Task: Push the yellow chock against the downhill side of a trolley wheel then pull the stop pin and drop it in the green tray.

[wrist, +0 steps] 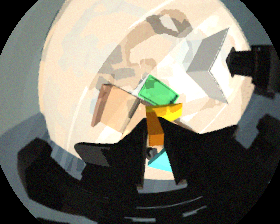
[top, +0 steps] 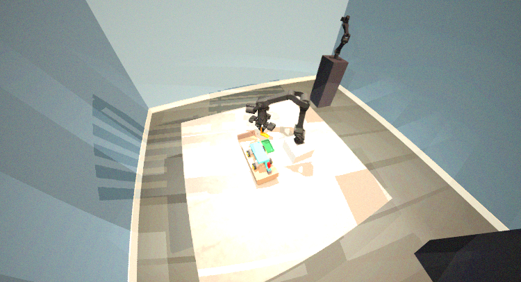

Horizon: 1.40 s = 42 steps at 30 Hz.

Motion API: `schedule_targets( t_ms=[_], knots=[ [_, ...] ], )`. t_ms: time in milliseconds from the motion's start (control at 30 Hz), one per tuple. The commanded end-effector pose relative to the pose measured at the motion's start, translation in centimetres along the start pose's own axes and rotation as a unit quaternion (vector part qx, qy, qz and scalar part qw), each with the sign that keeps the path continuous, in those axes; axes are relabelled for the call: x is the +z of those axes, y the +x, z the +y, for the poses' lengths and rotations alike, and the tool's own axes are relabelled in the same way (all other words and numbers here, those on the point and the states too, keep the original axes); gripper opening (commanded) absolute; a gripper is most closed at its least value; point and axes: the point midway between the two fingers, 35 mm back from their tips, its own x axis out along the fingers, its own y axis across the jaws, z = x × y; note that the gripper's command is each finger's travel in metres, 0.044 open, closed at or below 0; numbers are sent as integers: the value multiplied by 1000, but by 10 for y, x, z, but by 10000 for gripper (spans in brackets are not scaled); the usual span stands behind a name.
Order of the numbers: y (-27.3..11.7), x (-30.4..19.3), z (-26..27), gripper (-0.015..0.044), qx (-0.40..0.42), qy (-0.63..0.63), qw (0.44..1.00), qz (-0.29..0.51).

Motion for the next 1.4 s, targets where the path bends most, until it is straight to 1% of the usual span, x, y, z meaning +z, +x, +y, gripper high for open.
schedule_targets(
  t_ms=[0,400,633,800,1100,1367],
  knots=[
    [-1,0,1,0,-3,68,998,5],
    [-1,1,2,0,-16,268,963,11],
    [-1,0,2,0,-16,272,962,11],
    [2,-11,12,0,-17,305,952,13],
    [5,-22,21,0,-17,307,952,14],
    [27,-22,21,0,-17,307,952,14]
  ],
)
